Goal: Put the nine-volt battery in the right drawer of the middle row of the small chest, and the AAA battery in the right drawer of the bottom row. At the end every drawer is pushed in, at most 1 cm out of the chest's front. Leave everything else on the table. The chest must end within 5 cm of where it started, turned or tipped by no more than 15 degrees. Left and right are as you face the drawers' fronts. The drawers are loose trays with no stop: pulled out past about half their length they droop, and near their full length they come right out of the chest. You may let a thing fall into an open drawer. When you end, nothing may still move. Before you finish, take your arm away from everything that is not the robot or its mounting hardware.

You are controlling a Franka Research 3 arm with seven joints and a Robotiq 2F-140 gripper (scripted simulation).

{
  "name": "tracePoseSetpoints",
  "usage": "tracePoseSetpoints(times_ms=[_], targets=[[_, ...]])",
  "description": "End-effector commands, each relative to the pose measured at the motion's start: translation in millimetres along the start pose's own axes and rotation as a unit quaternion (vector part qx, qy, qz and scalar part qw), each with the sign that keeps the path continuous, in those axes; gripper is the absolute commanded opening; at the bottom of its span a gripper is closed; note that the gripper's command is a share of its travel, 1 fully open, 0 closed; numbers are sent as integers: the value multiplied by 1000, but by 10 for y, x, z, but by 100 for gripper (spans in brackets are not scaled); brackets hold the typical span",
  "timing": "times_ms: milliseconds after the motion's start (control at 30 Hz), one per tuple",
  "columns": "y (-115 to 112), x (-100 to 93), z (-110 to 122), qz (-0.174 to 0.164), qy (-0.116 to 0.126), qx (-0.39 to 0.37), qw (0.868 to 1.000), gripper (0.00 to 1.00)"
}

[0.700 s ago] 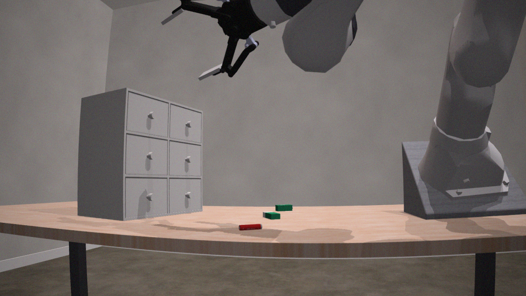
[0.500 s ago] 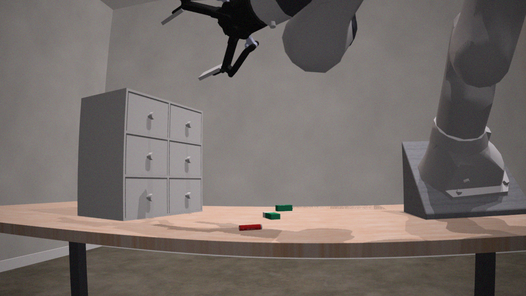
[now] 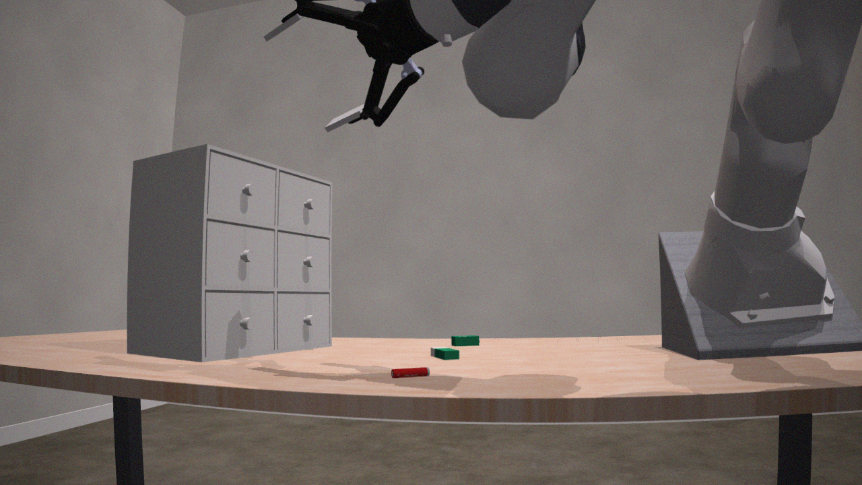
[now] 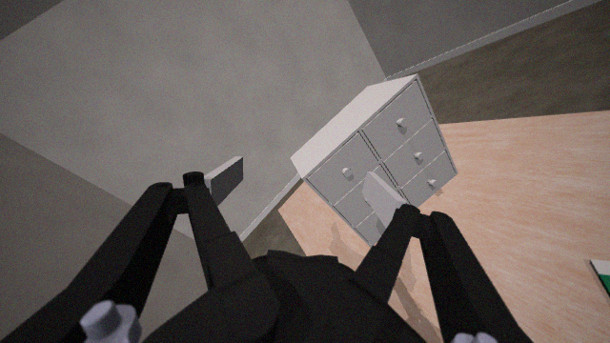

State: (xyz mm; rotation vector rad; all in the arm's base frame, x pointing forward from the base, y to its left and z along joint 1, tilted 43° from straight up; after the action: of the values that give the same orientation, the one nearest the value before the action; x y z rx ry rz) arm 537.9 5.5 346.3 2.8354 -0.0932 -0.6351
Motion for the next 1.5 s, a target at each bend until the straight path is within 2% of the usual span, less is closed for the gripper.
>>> tracePoseSetpoints(times_ms=[0, 400, 567, 900, 967, 1233, 1467], targets=[[-5, 4, -6, -1, 0, 0, 1000, 100], [-130, 91, -133, -18, 1, -9, 1000, 100], [-284, 190, -291, -38, 1, -21, 999, 100], [-784, 455, -829, -101, 5, -64, 993, 100], [-784, 455, -829, -101, 5, -64, 993, 100], [-1271, 636, -1467, -160, 13, -118, 980, 100], [-1411, 672, -1708, -177, 17, -139, 974, 100]])
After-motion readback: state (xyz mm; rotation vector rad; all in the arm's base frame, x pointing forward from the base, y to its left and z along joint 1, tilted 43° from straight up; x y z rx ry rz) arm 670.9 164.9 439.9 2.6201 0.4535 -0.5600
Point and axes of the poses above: the point where the finger pads meet when closed, its own x axis out along the fingers, its own z axis across the jaws, y = z × x, the point moved 7 cm from there along -x, back along the fingers, and after that the axes turned 14 degrees about -x, right-handed, at the moved point
